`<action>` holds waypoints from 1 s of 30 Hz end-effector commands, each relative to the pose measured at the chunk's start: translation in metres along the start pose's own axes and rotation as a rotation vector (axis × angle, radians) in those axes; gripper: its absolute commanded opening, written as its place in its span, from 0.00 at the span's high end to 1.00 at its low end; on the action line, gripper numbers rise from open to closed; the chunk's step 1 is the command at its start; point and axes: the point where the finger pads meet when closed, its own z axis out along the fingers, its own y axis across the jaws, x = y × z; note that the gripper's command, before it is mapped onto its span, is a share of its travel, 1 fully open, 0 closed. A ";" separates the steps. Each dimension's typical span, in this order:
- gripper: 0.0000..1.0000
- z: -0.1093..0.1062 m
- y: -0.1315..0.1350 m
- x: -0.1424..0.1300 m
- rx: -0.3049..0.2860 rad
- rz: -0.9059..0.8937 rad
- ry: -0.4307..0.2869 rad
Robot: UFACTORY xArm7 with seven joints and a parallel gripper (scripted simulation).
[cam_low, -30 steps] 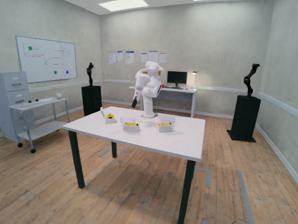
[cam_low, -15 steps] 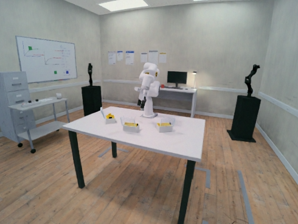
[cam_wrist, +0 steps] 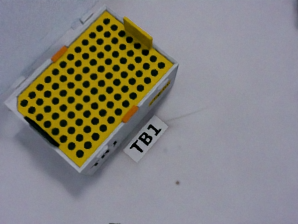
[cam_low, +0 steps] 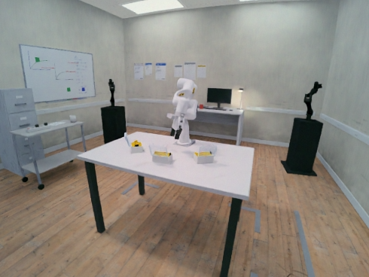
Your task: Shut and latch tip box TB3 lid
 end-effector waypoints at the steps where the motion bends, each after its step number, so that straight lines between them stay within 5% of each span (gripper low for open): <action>1: 0.00 0.021 -0.003 -0.004 0.003 0.000 0.002; 20: 0.00 0.102 -0.003 -0.025 0.002 0.000 0.001; 30: 0.00 0.102 -0.003 -0.025 0.002 0.000 0.001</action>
